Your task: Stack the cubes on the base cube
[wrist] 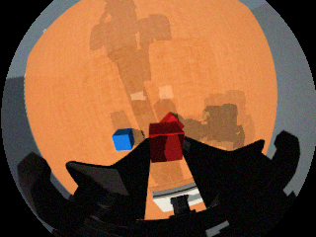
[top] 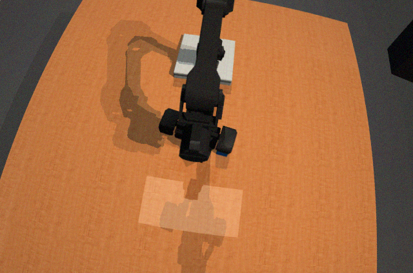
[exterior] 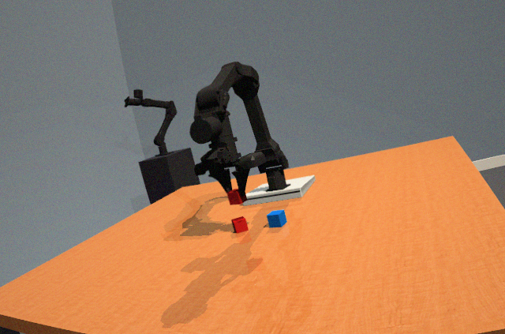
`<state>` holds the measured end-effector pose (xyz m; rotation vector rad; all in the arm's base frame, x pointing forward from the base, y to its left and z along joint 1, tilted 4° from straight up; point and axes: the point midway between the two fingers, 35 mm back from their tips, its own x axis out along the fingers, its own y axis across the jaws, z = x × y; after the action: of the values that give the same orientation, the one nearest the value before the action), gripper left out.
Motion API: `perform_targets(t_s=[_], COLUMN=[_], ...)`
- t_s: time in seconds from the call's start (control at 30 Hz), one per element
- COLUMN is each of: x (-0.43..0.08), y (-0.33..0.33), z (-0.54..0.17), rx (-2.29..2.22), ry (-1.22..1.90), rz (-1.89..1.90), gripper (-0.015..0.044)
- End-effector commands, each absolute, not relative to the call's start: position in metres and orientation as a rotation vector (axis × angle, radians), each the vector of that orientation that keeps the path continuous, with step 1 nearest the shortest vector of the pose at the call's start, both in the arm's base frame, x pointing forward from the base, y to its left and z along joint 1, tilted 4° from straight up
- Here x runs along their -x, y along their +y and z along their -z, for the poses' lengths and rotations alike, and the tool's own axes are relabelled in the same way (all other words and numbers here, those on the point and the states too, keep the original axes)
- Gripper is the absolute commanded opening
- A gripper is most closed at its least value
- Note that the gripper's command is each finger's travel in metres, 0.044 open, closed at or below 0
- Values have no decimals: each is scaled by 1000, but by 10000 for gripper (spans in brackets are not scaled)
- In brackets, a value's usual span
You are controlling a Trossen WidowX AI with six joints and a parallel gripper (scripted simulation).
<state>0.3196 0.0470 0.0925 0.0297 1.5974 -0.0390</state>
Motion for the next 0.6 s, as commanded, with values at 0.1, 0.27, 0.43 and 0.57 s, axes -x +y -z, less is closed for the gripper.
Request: perform_targets(t_s=[0.1, 0.27, 0.43, 0.57], x=[-315, -312, -308, -304], y=[63, 76, 88, 98], z=[-88, -85, -82, -79], rx=[-163, -269, -374, -458], ry=[1595, 1585, 1570, 1554], rz=[168, 276, 383, 468], gripper=[105, 105, 105, 105])
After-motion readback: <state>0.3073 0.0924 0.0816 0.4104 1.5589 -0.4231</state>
